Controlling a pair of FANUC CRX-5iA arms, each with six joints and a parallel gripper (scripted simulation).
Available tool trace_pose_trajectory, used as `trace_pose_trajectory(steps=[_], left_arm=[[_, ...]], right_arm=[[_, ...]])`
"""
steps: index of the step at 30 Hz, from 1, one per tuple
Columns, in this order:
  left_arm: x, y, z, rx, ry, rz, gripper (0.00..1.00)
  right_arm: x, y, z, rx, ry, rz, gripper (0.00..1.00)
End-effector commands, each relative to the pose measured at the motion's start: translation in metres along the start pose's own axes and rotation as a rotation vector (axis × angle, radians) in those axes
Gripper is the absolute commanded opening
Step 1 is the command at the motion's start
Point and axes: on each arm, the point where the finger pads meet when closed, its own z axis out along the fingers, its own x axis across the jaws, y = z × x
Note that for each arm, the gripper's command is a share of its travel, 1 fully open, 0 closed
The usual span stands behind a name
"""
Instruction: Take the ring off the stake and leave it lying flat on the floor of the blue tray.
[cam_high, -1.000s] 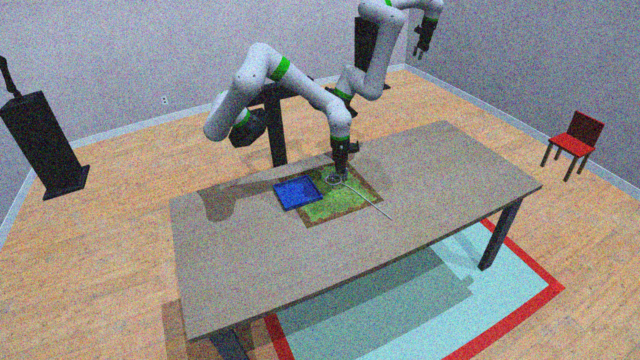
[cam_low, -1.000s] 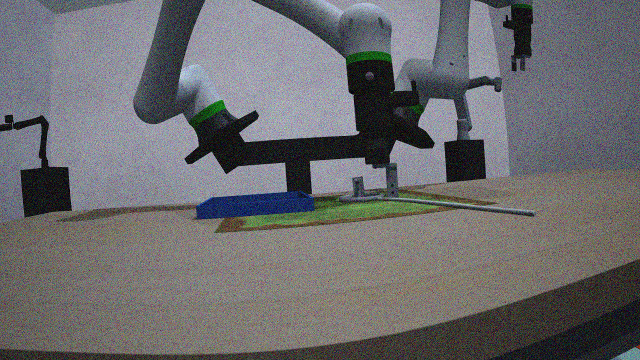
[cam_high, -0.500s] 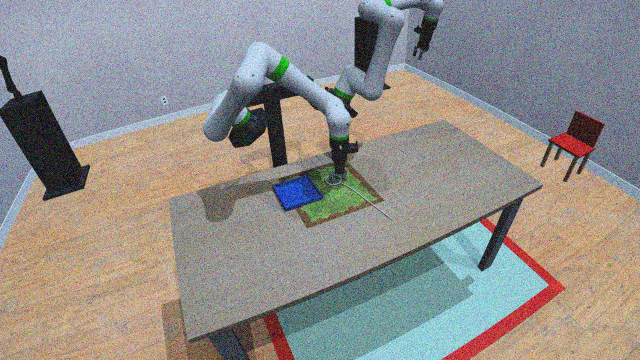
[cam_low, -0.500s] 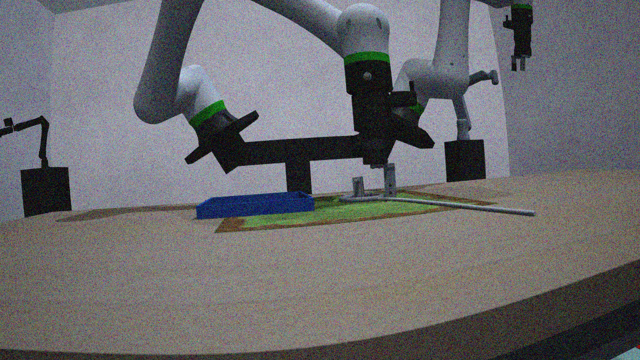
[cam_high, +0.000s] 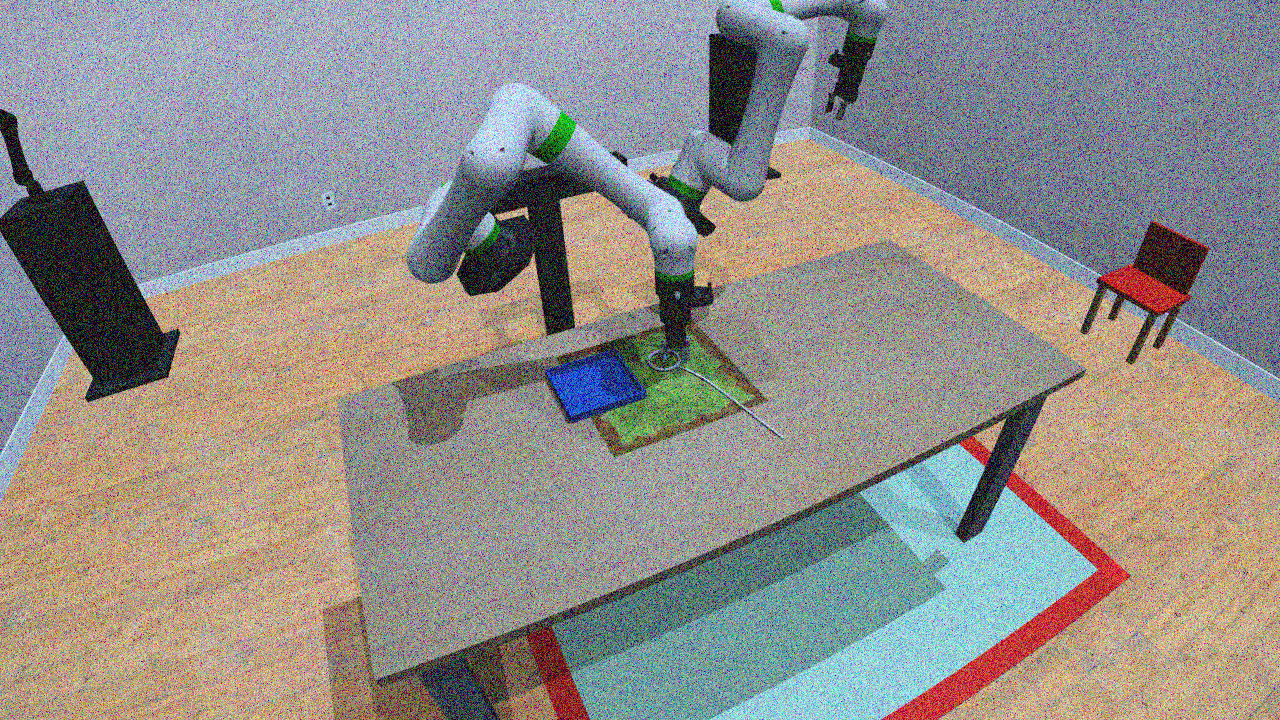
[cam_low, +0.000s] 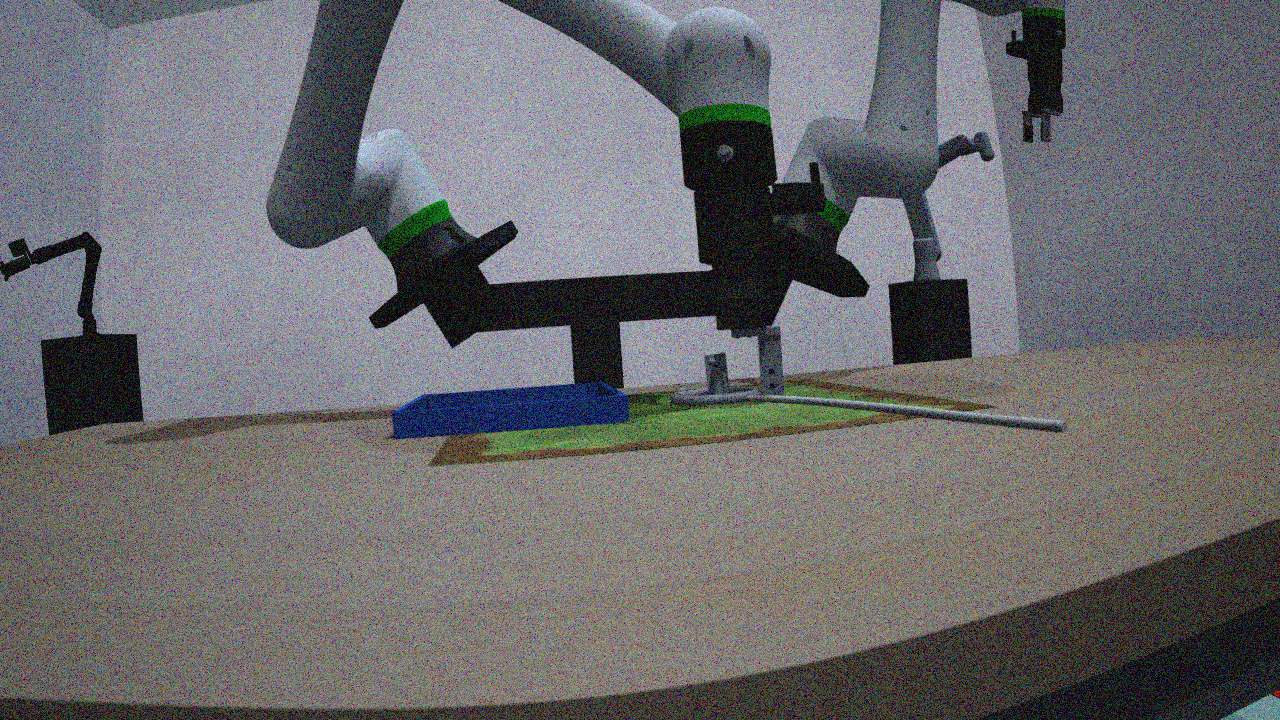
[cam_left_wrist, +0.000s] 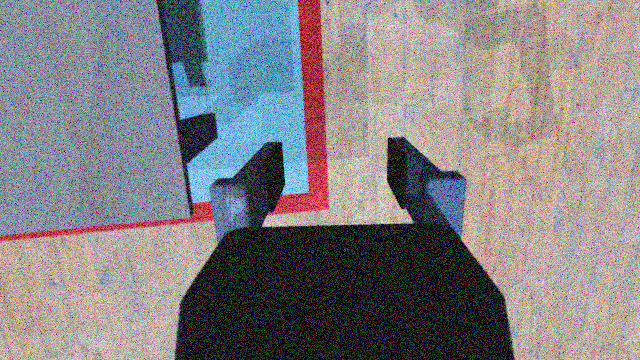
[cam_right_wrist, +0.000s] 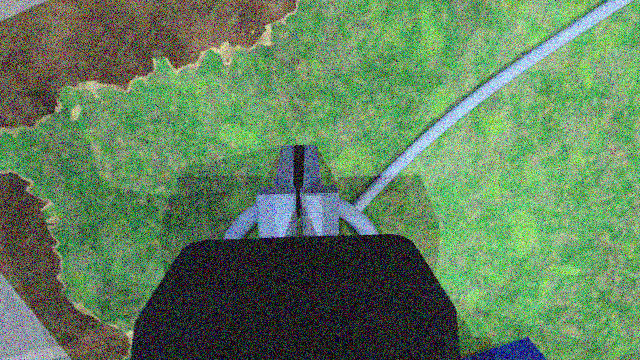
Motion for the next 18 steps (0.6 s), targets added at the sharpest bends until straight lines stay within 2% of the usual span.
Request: trace_pose_trajectory(steps=[1,18], left_arm=[[-0.0001,0.0003,-0.001,-0.002,0.0,0.0,1.0],[-0.0001,0.0003,-0.001,-0.002,0.0,0.0,1.0]], right_arm=[[0.0005,0.0019,-0.0014,0.002,0.001,0.0,0.0],[0.0004,0.0109,-0.0013,0.002,0.001,0.0,0.0]])
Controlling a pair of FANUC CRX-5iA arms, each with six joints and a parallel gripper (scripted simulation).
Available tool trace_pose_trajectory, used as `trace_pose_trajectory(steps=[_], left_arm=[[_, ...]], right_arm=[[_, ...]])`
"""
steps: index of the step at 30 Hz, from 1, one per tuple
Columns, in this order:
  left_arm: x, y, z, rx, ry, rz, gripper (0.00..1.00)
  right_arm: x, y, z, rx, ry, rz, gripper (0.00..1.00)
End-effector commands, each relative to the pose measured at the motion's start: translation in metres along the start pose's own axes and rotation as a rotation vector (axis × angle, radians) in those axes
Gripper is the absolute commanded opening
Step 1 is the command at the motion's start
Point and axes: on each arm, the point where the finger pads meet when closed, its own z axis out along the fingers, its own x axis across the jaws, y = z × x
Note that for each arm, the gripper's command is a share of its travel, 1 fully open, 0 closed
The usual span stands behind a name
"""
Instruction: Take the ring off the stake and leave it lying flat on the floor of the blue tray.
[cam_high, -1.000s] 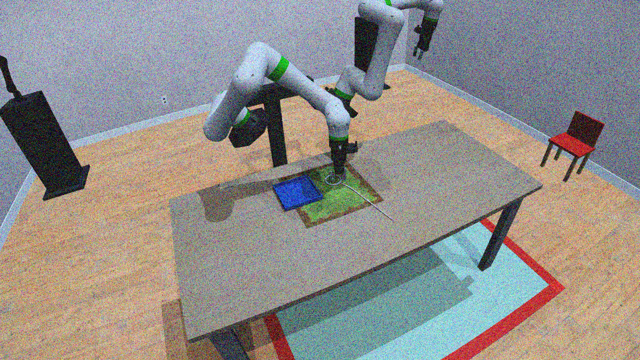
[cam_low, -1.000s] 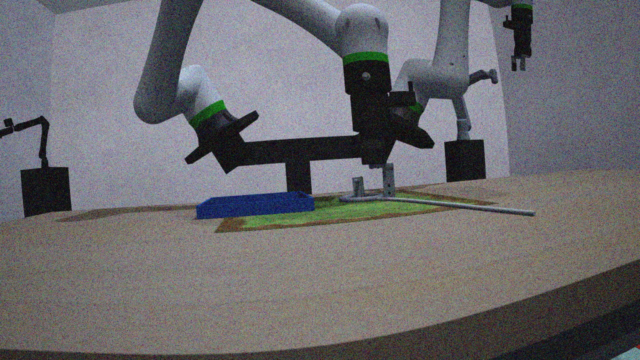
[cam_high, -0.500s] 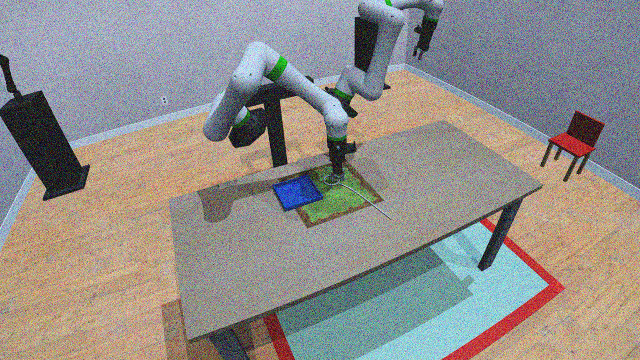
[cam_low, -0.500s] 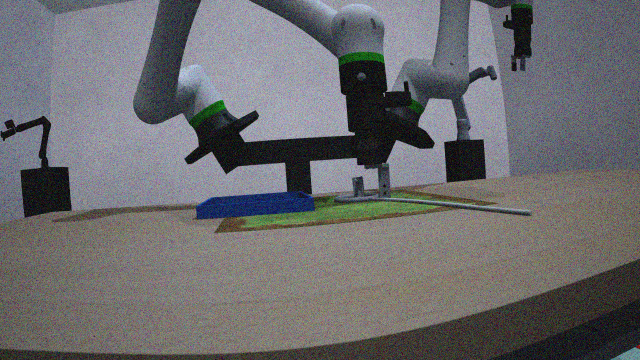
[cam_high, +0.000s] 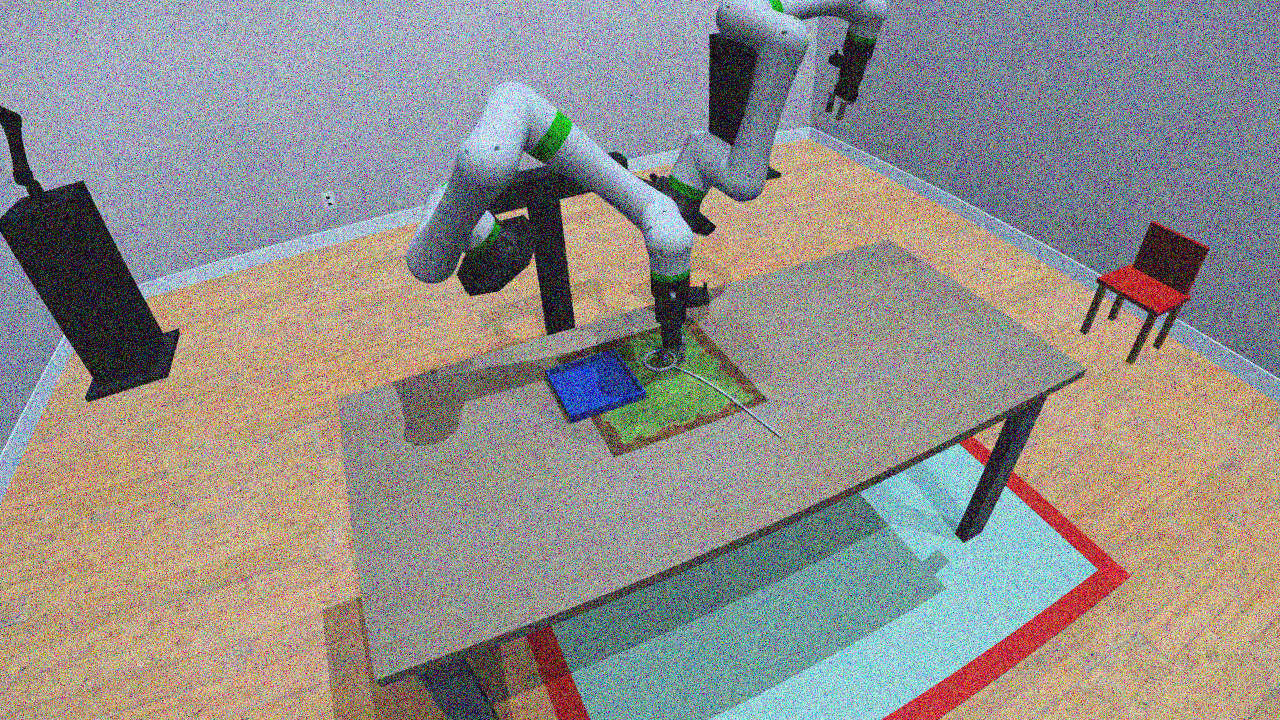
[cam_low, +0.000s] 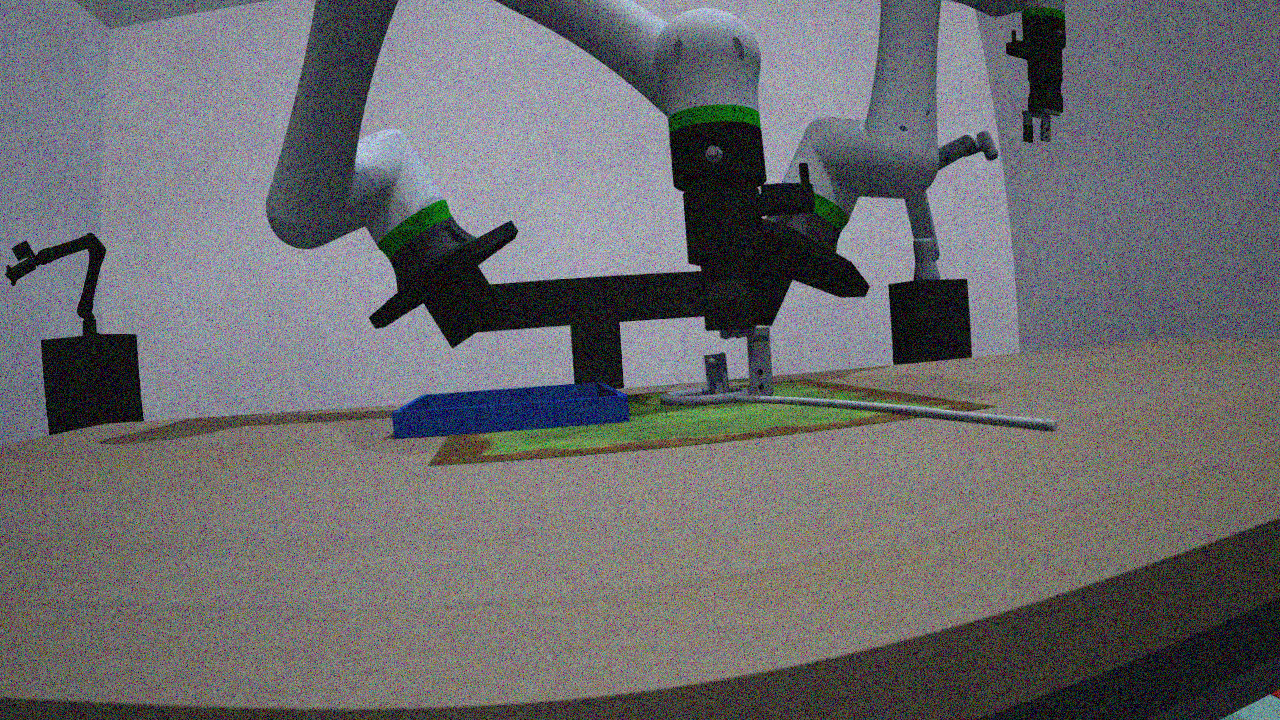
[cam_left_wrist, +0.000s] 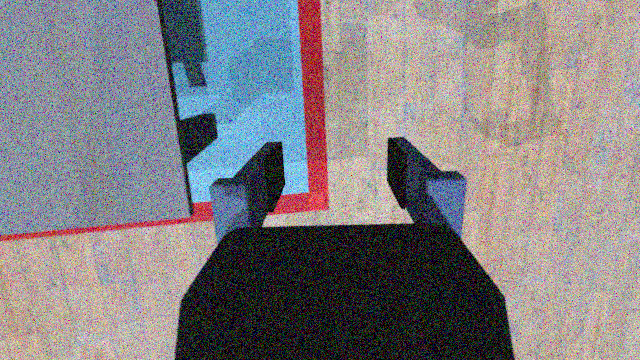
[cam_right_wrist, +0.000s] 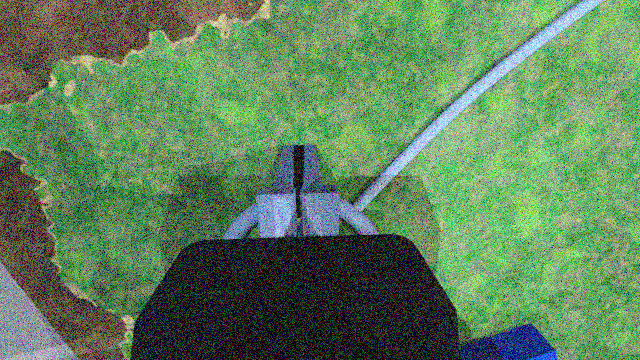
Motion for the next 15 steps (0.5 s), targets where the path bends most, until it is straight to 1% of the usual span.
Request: trace_pose_trajectory(steps=[1,15], left_arm=[[-0.0001,0.0003,-0.001,-0.002,0.0,0.0,1.0],[-0.0001,0.0003,-0.001,-0.002,0.0,0.0,1.0]], right_arm=[[0.0005,0.0014,-0.0013,0.002,0.001,0.0,0.0],[0.0004,0.0074,-0.002,0.002,0.001,0.0,0.0]])
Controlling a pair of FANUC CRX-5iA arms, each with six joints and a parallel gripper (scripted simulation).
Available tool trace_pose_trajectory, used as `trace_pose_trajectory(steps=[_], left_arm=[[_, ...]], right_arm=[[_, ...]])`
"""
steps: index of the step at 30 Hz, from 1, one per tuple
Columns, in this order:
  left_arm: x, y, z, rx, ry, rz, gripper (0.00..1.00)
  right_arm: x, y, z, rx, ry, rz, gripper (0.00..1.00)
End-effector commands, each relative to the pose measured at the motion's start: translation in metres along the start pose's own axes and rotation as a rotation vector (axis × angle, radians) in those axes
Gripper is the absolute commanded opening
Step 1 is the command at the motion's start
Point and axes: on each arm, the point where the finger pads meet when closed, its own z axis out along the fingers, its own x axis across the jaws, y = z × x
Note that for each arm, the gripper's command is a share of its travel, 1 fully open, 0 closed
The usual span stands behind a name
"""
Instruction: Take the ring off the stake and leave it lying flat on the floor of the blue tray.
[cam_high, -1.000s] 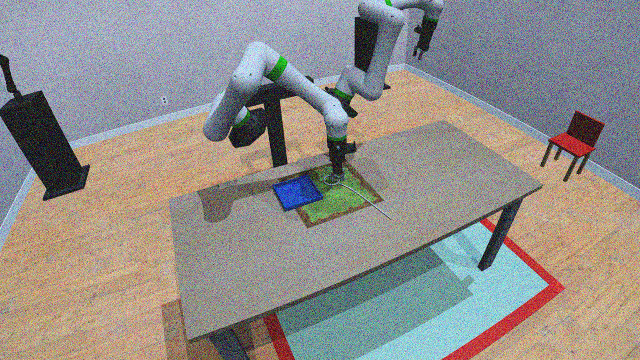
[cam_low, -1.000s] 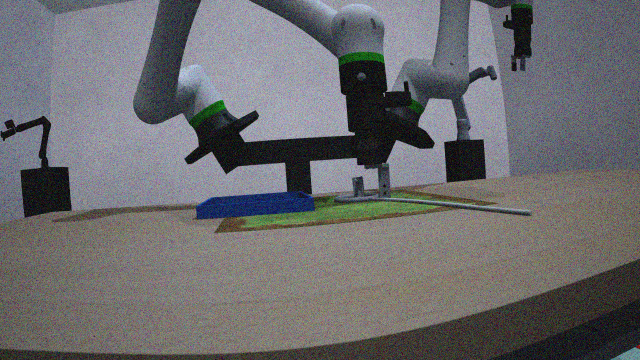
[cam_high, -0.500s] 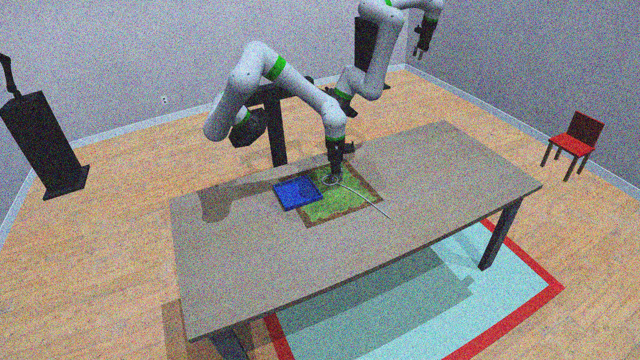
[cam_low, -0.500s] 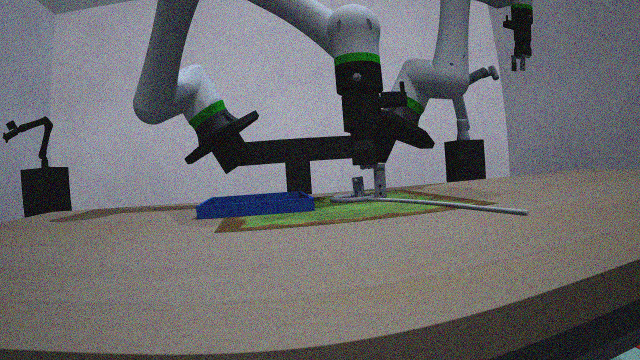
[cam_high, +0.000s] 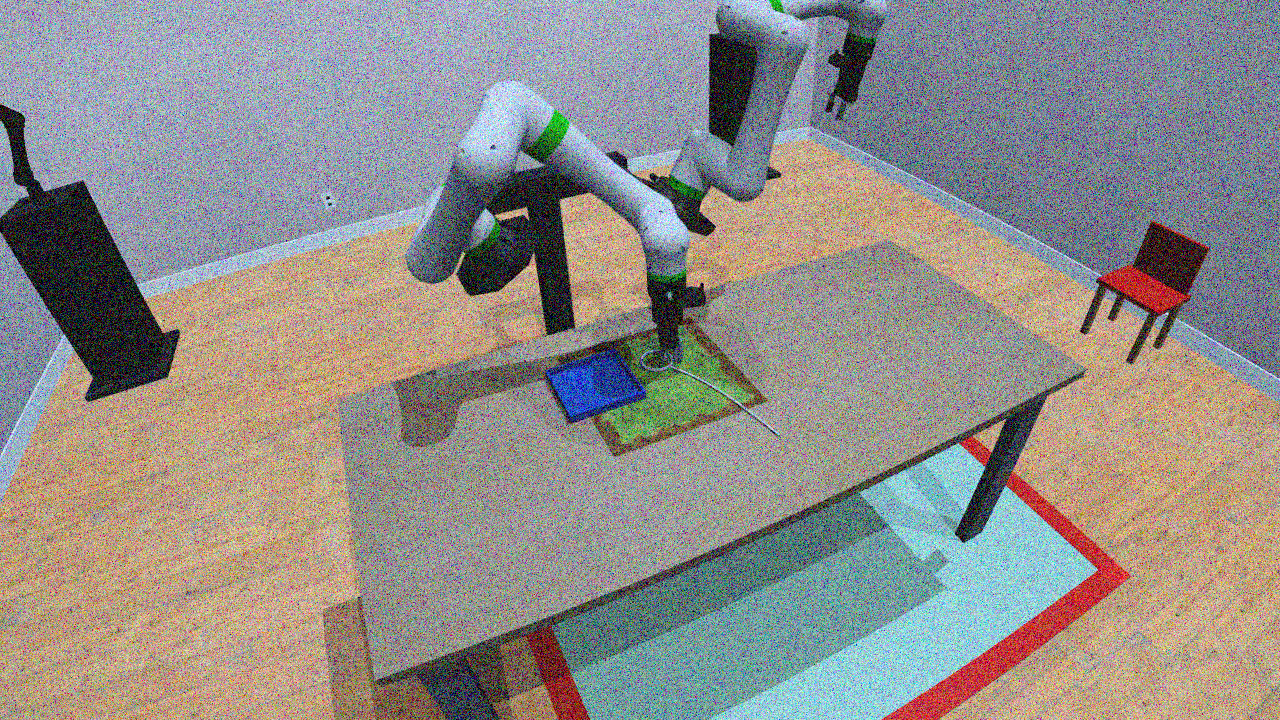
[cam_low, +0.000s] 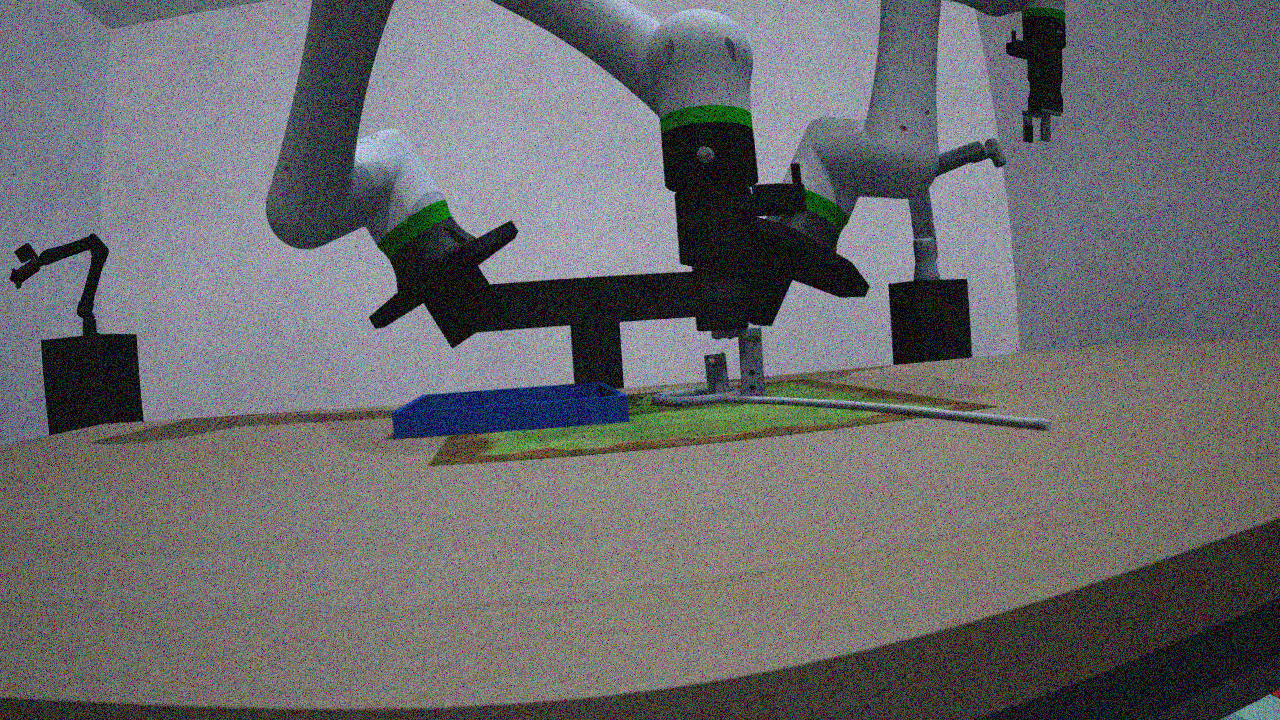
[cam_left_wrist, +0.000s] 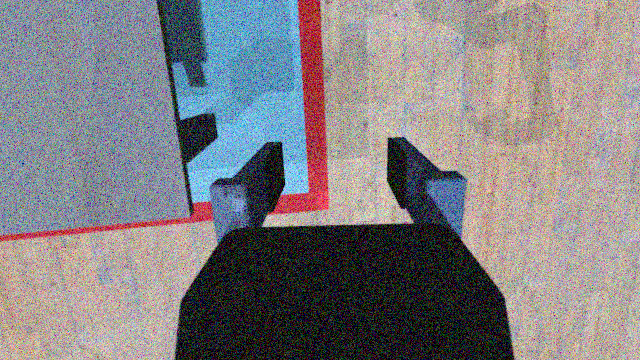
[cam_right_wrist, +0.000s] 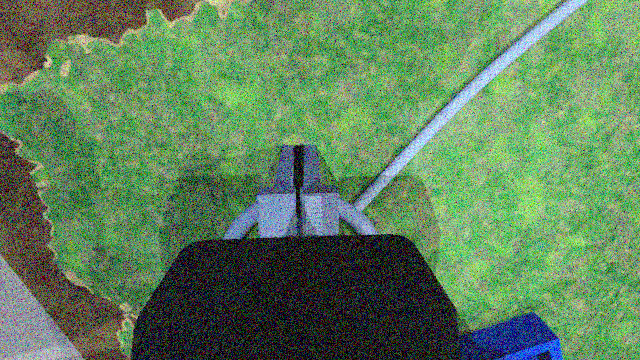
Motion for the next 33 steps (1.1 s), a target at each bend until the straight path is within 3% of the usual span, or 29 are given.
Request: trace_pose_trajectory(steps=[1,10,23,33], left_arm=[[0.0,0.0,-0.001,-0.002,0.0,0.0,1.0],[0.0,0.0,-0.001,-0.002,0.0,0.0,1.0],[0.0,0.0,-0.001,-0.002,0.0,0.0,1.0],[0.0,0.0,-0.001,-0.002,0.0,0.0,1.0]], right_arm=[[0.0,-0.001,-0.003,0.002,0.001,0.0,0.0],[0.0,-0.001,-0.022,0.002,0.001,0.0,0.0],[0.0,-0.001,-0.08,0.002,0.001,0.0,0.0],[0.0,-0.001,-0.085,0.002,0.001,0.0,0.0]])
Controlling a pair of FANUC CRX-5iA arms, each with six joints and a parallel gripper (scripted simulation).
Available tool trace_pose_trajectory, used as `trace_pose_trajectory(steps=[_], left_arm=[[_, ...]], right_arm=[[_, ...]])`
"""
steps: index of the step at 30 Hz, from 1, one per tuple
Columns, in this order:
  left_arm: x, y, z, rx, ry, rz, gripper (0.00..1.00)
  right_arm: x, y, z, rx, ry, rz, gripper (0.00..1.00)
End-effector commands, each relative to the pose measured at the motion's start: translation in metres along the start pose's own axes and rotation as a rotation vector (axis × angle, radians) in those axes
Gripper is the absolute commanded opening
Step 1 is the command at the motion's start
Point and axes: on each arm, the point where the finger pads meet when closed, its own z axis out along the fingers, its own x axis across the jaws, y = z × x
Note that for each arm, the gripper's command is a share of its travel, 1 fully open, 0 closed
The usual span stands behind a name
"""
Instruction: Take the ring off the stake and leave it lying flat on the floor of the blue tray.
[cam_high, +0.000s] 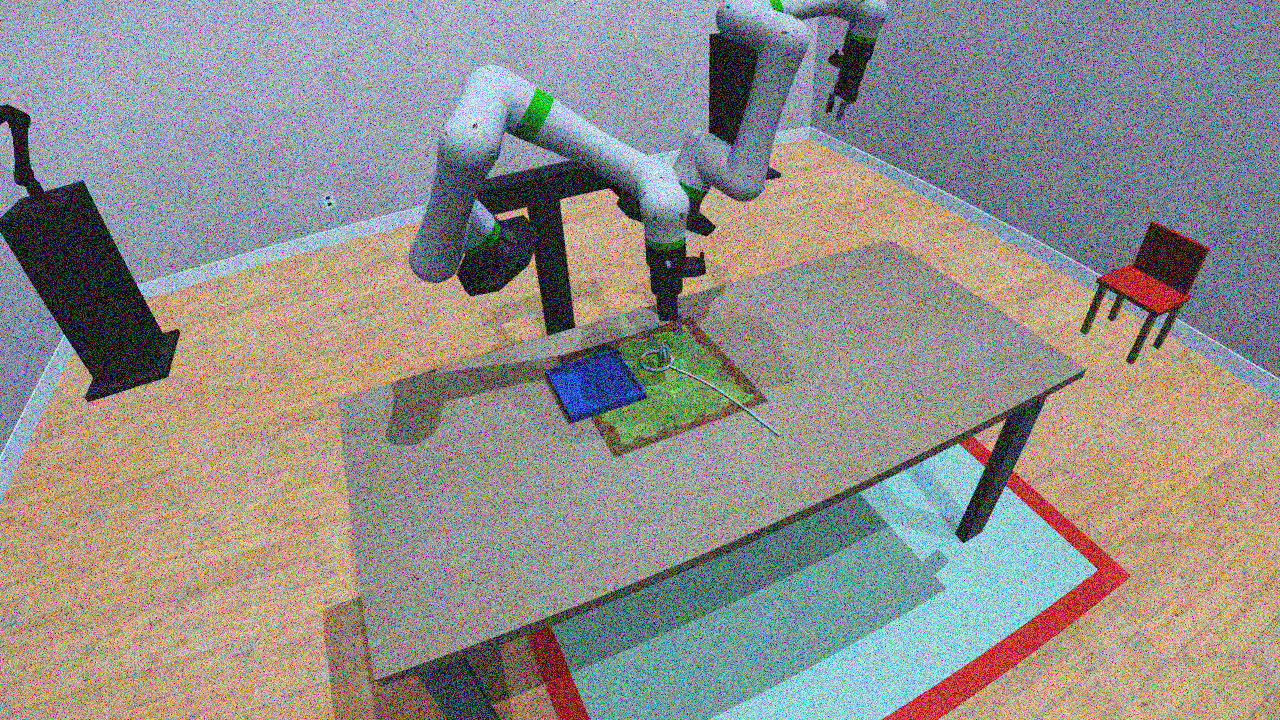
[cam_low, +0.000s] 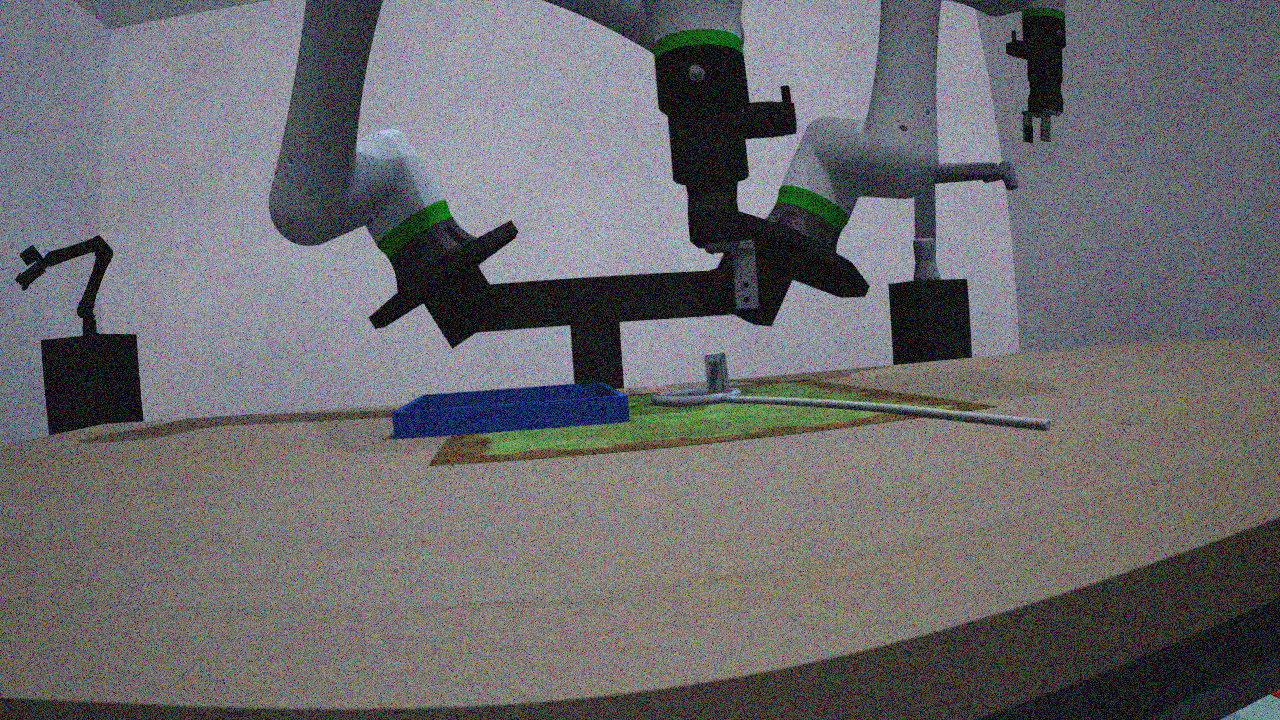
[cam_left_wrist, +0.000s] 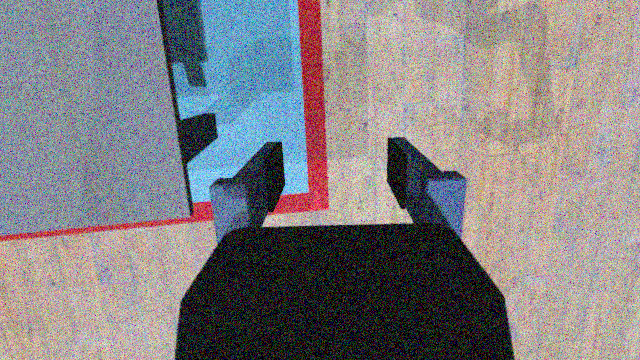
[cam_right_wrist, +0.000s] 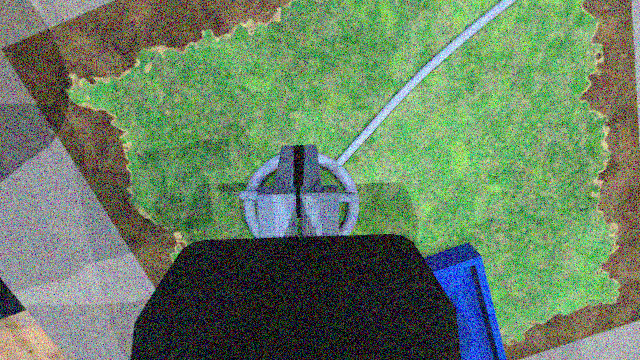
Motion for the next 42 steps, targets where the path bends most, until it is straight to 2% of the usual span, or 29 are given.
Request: trace_pose_trajectory(steps=[1,34,38,42], left_arm=[[0.0,0.0,-0.001,-0.002,0.0,0.0,1.0],[0.0,0.0,-0.001,-0.002,0.0,0.0,1.0],[0.0,0.0,-0.001,-0.002,0.0,0.0,1.0],[0.0,0.0,-0.001,-0.002,0.0,0.0,1.0]], right_arm=[[0.0,-0.001,-0.002,0.002,0.001,0.0,0.0],[0.0,-0.001,-0.002,0.002,0.001,-0.005,0.0],[0.0,0.004,-0.002,0.002,0.002,-0.1,0.0],[-0.002,0.016,-0.002,0.002,0.002,-0.357,0.0]])
